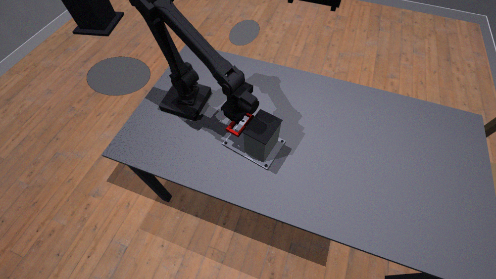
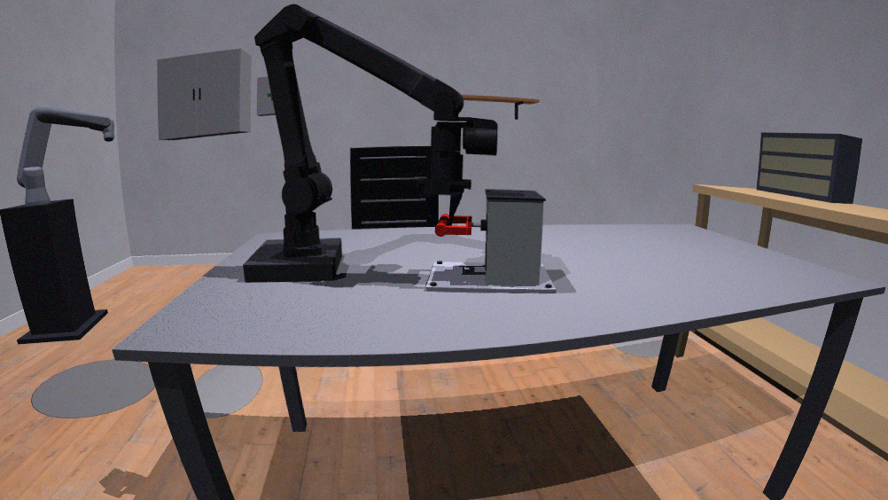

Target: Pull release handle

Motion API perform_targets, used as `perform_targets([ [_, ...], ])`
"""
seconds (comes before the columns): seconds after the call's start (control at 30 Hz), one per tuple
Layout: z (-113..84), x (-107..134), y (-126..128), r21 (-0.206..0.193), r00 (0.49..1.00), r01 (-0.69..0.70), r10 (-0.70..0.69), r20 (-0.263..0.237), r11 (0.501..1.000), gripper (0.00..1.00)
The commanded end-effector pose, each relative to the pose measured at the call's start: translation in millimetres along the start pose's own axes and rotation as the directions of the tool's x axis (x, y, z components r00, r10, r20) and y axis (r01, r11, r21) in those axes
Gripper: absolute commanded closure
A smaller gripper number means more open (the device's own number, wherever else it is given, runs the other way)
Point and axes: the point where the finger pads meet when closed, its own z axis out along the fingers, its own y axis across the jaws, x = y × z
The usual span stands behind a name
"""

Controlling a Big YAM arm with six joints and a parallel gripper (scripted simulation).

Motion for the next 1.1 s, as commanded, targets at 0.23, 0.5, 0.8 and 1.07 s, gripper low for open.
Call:
perform_targets([
  [0.23,-21.7,5.2,-24.8,0.062,1.000,-0.003,0.004,-0.003,0.998,1.00],
  [0.5,-21.7,5.2,-24.8,0.062,1.000,-0.003,0.004,-0.003,0.998,1.00],
  [0.8,-21.6,5.2,-21.0,0.062,1.000,-0.003,0.004,-0.003,0.998,1.00],
  [1.07,-21.5,5.2,-6.8,0.062,1.000,-0.003,0.004,-0.003,0.998,1.00],
])
